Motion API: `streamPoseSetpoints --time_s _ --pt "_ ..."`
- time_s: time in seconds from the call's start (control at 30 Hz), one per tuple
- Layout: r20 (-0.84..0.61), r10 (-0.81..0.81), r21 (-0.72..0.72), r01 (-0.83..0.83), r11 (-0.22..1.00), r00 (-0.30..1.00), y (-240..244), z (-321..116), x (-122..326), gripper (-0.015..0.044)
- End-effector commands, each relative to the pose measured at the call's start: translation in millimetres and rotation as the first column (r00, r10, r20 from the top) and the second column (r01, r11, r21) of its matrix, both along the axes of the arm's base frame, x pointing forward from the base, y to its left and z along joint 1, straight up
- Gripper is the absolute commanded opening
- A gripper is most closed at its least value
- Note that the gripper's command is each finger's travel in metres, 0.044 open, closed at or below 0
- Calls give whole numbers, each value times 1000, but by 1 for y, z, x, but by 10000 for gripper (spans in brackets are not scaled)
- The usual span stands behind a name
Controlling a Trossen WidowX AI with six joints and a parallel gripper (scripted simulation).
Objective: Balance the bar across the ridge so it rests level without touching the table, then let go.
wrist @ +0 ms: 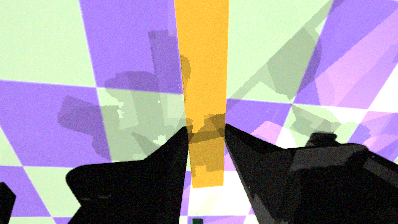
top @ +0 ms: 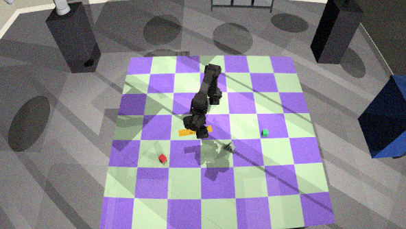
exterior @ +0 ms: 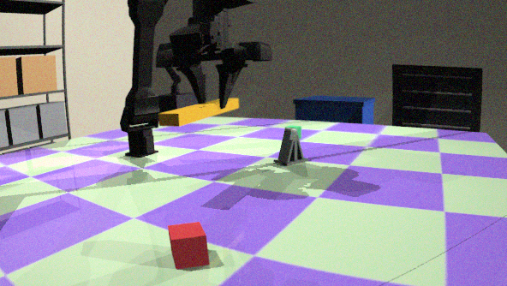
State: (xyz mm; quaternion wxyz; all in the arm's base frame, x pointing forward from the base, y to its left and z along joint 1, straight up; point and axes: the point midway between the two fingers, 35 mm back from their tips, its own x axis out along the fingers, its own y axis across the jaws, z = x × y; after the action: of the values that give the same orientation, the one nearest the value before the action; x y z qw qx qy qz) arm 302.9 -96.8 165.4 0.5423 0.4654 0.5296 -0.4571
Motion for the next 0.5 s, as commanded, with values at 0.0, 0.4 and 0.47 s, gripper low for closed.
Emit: streamPoseSetpoints --time_s 0.0,0.4,0.47 --pt "5 -39 -3 39 999 999 10 2 8 0" --pt "6 -160 3 160 987 987 48 3 27 0" --pt "6 -180 4 180 984 984 55 4 30 0"
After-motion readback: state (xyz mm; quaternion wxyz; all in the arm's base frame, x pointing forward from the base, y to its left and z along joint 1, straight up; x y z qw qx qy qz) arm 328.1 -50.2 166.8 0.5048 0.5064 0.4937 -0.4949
